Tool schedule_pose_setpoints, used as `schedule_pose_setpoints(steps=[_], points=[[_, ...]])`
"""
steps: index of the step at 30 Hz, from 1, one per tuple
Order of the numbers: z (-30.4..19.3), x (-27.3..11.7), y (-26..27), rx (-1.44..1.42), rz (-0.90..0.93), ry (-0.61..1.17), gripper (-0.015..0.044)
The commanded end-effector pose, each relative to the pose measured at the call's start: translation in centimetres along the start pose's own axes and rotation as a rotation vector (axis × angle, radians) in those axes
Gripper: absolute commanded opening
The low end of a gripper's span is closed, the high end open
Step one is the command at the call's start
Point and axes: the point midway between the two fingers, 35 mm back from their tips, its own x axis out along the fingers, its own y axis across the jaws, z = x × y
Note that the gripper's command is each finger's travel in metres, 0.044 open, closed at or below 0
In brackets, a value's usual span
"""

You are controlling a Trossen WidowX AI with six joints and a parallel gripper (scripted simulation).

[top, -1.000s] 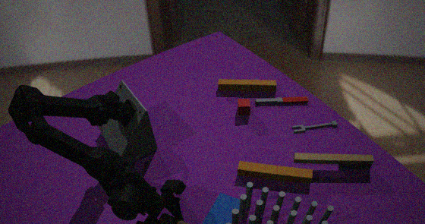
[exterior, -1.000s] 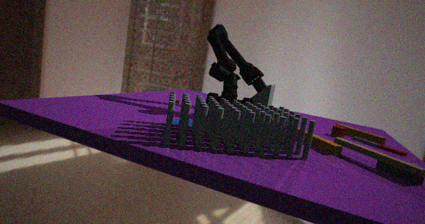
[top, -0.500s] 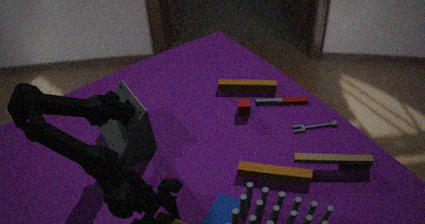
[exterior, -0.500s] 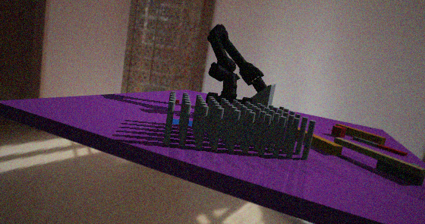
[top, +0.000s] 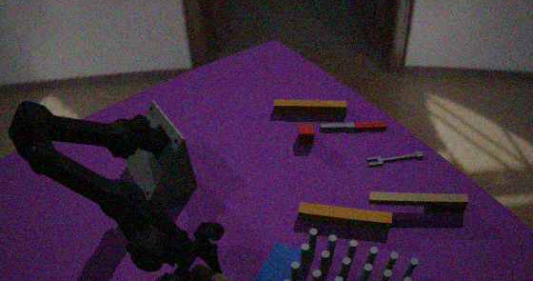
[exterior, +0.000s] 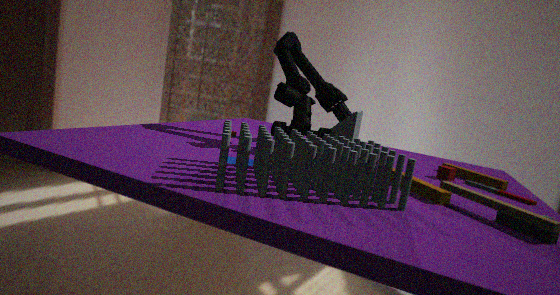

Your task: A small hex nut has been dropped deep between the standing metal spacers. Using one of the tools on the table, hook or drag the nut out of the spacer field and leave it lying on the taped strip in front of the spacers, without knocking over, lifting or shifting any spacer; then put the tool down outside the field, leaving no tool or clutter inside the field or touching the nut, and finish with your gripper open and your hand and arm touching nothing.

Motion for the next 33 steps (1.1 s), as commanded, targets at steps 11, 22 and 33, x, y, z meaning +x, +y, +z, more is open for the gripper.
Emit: schedule_pose_setpoints(steps=[11,22,33], points=[[0.7,-0.5,-0.1,-0.005,-0.003,0.003,0.0000],[1.3,-0.9,-0.1,-0.005,-0.004,0.003,0.0000],[1.9,-1.3,-0.1,-0.005,-0.004,0.003,0.0000]])
